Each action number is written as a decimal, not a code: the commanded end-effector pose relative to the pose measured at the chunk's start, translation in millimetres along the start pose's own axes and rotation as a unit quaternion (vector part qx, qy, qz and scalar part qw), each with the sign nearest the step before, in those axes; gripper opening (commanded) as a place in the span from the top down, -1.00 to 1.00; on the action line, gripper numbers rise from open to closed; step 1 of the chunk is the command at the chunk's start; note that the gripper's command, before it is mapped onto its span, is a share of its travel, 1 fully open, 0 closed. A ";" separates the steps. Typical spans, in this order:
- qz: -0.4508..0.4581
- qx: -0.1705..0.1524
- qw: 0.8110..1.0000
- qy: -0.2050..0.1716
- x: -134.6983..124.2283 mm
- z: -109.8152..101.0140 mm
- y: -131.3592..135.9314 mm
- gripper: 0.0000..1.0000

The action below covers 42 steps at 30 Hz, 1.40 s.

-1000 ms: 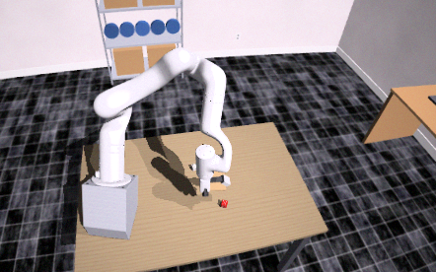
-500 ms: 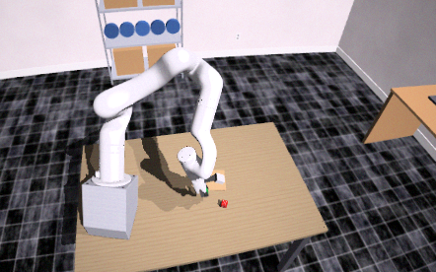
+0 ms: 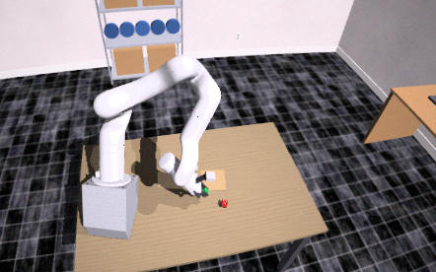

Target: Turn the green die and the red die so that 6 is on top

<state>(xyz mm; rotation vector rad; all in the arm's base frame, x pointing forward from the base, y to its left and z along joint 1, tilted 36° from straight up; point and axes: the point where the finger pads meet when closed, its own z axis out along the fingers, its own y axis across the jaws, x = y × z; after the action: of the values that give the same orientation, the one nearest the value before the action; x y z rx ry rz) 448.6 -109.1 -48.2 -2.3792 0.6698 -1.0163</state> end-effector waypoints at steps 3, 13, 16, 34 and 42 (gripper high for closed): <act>0.001 0.003 0.994 0.111 -1.9 2.2 -2.8 0.47; 0.001 0.002 0.978 0.207 -3.2 1.4 -2.3 0.47; 0.000 0.002 0.975 0.221 -3.7 0.7 -2.3 0.47; 0.000 0.002 0.975 0.224 -13.8 14.4 -2.4 0.47; 0.000 0.002 0.975 0.224 -25.9 31.0 -2.6 0.47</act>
<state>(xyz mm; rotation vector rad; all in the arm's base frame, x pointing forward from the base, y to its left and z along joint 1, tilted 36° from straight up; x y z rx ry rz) 453.7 -89.4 -71.9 -2.1573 0.8156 -1.5703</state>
